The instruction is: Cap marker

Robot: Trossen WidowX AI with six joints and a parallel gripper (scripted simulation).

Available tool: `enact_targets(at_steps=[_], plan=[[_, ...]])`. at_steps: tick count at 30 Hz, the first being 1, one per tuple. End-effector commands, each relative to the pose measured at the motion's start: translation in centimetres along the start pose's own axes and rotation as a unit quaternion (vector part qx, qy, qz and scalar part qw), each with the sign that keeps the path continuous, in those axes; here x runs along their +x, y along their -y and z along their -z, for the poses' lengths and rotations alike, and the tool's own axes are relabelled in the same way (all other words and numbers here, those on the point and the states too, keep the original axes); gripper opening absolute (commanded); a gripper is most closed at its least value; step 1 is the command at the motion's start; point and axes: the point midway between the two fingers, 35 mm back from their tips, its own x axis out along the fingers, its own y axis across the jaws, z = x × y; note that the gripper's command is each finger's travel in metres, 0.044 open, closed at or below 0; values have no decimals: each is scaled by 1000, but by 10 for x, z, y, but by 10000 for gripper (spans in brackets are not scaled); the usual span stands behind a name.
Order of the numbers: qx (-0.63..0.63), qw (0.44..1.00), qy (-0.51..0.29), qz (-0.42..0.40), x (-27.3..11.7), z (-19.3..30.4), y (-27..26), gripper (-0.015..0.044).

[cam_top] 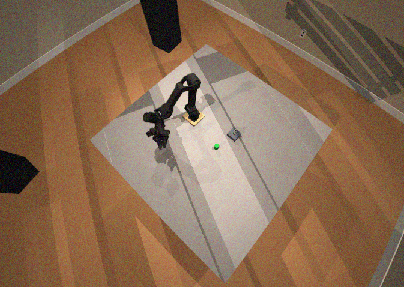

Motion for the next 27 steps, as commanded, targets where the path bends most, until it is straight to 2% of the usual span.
enact_targets(at_steps=[1,6,11,16,22,27], plan=[[0,1000,-3,1,2,1,-1,374],[4,995,-87,38,47,29,-20,251],[-19,978,-188,88,86,78,-47,251],[-81,946,-283,135,105,137,-77,251],[-162,886,-386,198,104,206,-107,251],[-257,809,-465,253,81,263,-130,251]])
